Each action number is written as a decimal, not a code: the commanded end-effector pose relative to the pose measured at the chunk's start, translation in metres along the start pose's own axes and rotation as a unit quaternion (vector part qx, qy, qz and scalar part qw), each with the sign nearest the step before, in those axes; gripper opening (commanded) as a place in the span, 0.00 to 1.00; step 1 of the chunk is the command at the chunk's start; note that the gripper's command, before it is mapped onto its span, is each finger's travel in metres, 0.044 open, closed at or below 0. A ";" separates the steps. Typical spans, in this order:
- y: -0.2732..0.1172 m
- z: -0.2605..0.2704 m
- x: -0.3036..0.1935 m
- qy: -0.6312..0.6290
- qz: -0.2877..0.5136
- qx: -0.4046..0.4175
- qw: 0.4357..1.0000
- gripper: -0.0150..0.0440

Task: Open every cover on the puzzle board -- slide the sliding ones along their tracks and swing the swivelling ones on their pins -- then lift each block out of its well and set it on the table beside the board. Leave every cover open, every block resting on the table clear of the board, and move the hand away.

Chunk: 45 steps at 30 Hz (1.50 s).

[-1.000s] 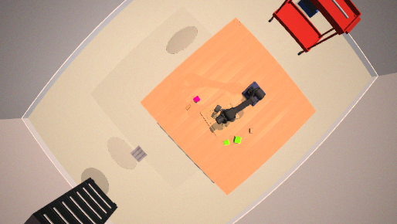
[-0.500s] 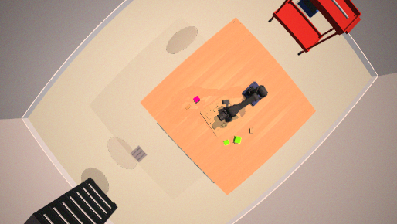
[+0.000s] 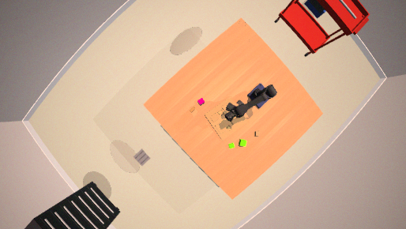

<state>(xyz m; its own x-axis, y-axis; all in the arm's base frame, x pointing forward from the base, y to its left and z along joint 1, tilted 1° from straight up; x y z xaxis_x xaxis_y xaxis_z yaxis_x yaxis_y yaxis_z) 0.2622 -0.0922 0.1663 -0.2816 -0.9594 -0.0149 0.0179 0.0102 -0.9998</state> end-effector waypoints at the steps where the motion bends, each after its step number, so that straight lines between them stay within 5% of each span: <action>1: 0.010 -0.031 0.004 0.395 -0.007 -0.007 0.919 0.25; 20: 0.011 -0.031 0.004 0.395 -0.007 -0.007 0.919 0.25; 33: 0.060 -0.034 0.005 0.395 -0.007 -0.007 0.919 0.25; 45: 0.066 -0.035 0.004 0.395 -0.007 -0.007 0.919 0.25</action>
<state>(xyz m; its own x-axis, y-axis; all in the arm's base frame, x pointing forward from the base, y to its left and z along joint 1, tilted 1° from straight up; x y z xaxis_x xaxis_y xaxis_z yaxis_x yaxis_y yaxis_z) 0.2307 -0.0859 0.1045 -0.8881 -0.4596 -0.0112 0.0071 0.0107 -0.9999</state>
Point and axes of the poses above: the point midway between the two fingers, 35 mm back from their tips, its own y axis out along the fingers, its own z axis across the jaws, x = y × z, the point moved 7 cm from there along -y, back along the fingers, and after that the axes turned 14 degrees about y, right-handed, at the moved point
